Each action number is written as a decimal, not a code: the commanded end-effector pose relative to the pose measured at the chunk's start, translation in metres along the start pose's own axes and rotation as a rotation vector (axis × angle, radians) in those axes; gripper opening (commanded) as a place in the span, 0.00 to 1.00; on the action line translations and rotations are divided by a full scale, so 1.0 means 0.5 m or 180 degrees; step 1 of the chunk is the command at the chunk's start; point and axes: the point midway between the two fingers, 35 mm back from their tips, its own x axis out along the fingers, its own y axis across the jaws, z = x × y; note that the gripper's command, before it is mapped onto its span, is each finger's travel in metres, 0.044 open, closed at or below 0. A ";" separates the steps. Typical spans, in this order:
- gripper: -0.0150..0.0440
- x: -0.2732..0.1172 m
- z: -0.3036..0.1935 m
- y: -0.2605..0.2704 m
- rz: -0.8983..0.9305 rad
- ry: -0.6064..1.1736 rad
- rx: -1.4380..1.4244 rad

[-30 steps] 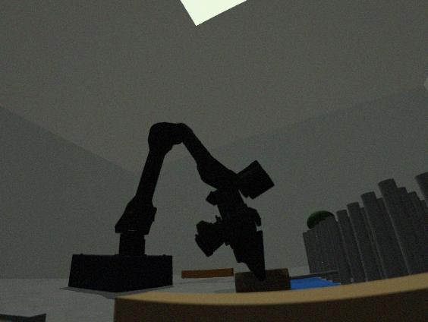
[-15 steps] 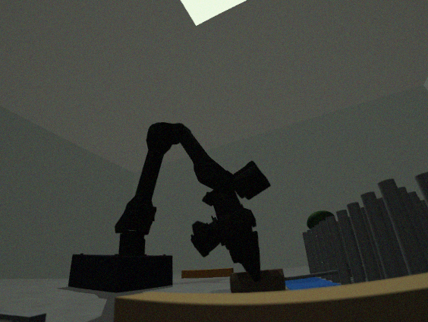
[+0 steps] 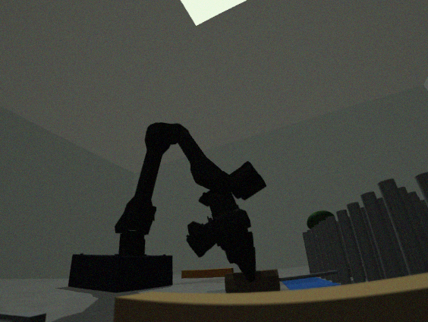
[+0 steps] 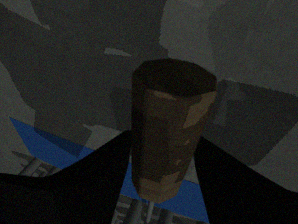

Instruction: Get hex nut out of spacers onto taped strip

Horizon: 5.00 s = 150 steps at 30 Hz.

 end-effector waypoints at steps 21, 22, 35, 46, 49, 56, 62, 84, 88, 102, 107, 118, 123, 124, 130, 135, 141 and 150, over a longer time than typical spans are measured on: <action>0.25 -0.009 0.028 0.000 -0.0004 0.0001 -0.0025; 0.25 -0.010 0.030 0.000 -0.0004 0.0001 -0.0025; 0.25 -0.014 0.045 0.000 -0.0005 -0.0003 -0.0025; 0.25 -0.017 0.059 0.000 -0.0005 -0.0005 -0.0026; 0.25 -0.018 0.062 0.000 -0.0005 -0.0006 -0.0026; 0.25 -0.021 0.071 0.000 -0.0005 -0.0008 -0.0026; 0.25 -0.023 0.078 0.000 -0.0005 -0.0009 -0.0027; 0.25 -0.030 0.105 0.000 -0.0006 -0.0015 -0.0028; 0.25 -0.032 0.110 0.000 -0.0006 -0.0016 -0.0028; 0.25 -0.037 0.128 0.000 -0.0006 -0.0020 -0.0029; 0.25 -0.039 0.135 0.000 -0.0006 -0.0021 -0.0029; 0.25 -0.043 0.149 0.001 -0.0006 -0.0024 -0.0030; 0.25 -0.045 0.156 0.001 -0.0007 -0.0025 -0.0030; 0.25 -0.045 0.158 0.000 -0.0007 -0.0025 -0.0030; 0.25 -0.048 0.157 0.002 -0.0007 -0.0025 -0.0030; 0.25 -0.054 0.153 0.004 -0.0006 -0.0025 -0.0030; 0.25 -0.062 0.149 0.007 -0.0005 -0.0023 -0.0029; 0.25 -0.073 0.142 0.012 -0.0003 -0.0022 -0.0025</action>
